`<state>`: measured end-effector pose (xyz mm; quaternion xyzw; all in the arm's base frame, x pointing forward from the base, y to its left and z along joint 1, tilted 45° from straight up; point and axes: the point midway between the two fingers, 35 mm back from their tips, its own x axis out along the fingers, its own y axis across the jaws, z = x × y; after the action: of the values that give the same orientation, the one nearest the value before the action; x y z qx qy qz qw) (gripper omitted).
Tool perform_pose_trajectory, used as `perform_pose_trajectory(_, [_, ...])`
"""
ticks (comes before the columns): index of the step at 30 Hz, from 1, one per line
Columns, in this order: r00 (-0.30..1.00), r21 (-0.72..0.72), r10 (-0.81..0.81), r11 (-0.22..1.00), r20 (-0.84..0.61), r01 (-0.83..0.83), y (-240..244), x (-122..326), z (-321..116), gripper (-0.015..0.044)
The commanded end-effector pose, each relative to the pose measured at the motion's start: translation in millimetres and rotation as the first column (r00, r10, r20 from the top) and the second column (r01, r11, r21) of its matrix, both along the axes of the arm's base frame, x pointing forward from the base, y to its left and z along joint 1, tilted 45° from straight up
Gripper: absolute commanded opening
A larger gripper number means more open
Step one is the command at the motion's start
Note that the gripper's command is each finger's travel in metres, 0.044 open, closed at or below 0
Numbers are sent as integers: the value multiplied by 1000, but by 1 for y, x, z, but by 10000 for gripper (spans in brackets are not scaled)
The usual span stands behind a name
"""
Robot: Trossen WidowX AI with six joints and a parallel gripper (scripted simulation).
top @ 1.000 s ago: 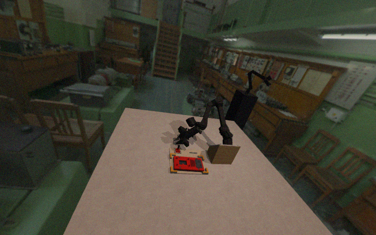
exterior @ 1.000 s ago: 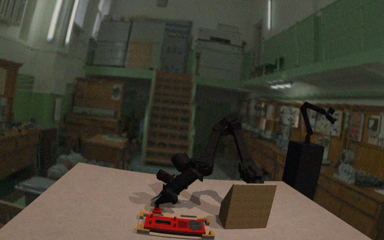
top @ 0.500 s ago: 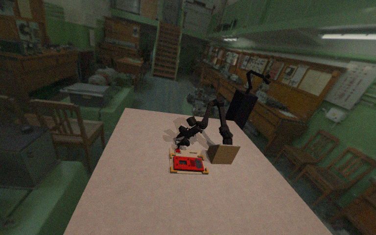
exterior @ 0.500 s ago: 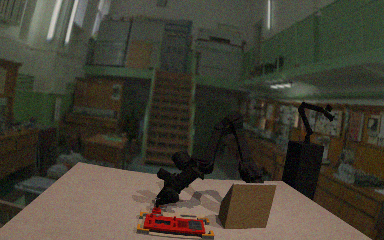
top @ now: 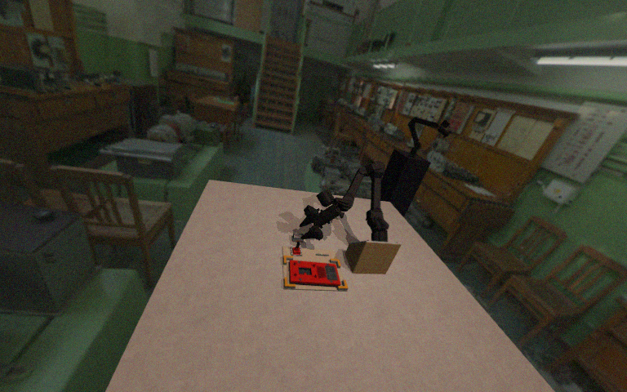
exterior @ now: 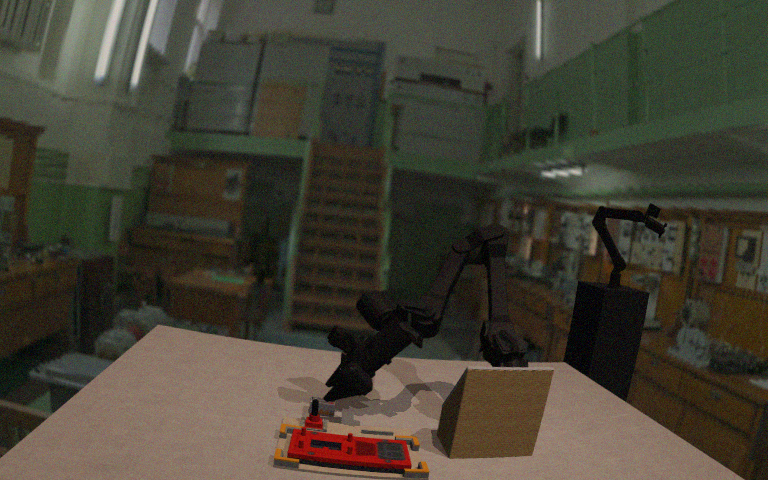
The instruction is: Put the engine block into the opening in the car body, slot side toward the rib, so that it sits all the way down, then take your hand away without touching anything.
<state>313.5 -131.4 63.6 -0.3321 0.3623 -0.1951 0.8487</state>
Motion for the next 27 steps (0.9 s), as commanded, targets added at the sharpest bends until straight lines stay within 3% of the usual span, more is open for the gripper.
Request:
perform_pose_trajectory(1, [1000, -1, 2, 1000, 3, -2, 0, 1, 1, 440])
perform_pose_trajectory(13, [1000, -1, 2, 1000, 3, -2, 0, 1, 1, 440])
perform_pose_trajectory(17, [997, -13, 80, 997, -1, -80, 13, 8, 4, 440])
perform_pose_trajectory(27, [997, 172, -34, 985, 67, 22, 20, 18, 0, 440])
